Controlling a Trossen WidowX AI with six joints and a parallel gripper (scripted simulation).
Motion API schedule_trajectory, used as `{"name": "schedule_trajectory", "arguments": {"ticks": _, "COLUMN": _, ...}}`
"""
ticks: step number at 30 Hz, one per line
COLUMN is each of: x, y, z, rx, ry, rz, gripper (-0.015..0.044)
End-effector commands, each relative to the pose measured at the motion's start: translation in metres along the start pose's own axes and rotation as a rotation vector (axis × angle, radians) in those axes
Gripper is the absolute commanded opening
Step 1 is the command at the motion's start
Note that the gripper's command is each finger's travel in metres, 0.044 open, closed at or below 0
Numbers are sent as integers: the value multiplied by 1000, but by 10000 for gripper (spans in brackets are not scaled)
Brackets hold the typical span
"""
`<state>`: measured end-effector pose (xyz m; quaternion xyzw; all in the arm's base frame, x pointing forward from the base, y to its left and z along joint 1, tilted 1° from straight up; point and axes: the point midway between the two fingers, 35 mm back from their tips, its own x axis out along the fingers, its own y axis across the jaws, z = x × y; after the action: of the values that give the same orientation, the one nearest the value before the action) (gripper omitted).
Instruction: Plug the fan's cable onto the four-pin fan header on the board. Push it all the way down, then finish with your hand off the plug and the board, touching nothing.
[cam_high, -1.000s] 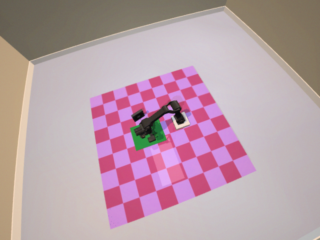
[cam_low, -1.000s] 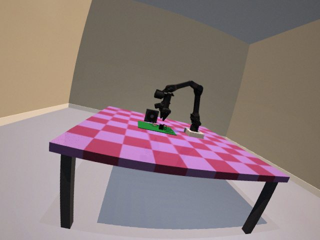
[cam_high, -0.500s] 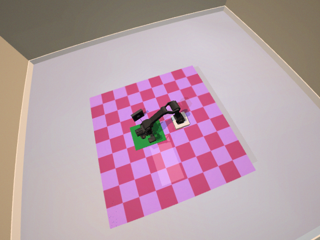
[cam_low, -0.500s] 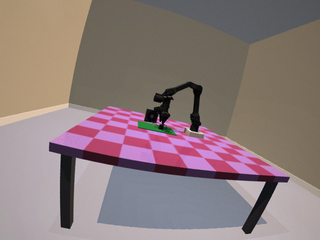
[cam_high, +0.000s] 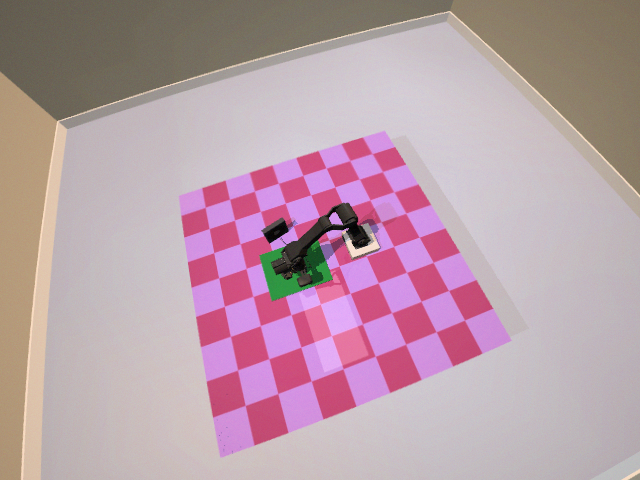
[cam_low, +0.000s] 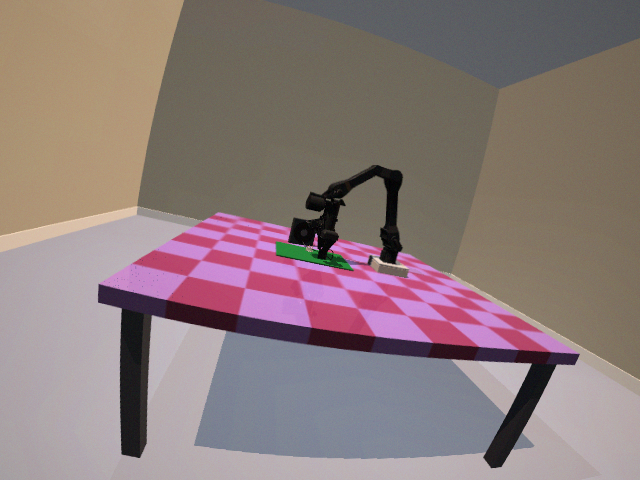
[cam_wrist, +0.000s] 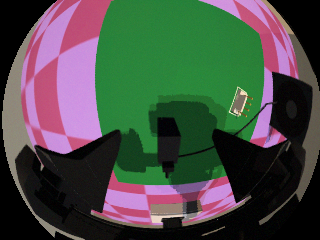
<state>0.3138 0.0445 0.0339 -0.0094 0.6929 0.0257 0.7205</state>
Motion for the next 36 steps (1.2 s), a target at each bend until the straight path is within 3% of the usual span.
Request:
{"name": "schedule_trajectory", "arguments": {"ticks": 1, "x": 7, "y": 1, "z": -2, "rx": 4, "ry": 4, "rz": 5, "gripper": 440}}
{"name": "schedule_trajectory", "arguments": {"ticks": 9, "x": 16, "y": 1, "z": -2, "rx": 4, "ry": 4, "rz": 5, "gripper": 440}}
{"name": "schedule_trajectory", "arguments": {"ticks": 26, "x": 13, "y": 0, "z": -1, "rx": 0, "ry": 2, "rz": 0, "gripper": 0}}
{"name": "schedule_trajectory", "arguments": {"ticks": 29, "x": 11, "y": 0, "z": -1, "rx": 0, "ry": 3, "rz": 0, "gripper": 0}}
{"name": "schedule_trajectory", "arguments": {"ticks": 33, "x": -34, "y": 0, "z": -1, "rx": 4, "ry": 4, "rz": 5, "gripper": 0}}
{"name": "schedule_trajectory", "arguments": {"ticks": 36, "x": -36, "y": 0, "z": -1, "rx": 4, "ry": 4, "rz": 5, "gripper": 0}}
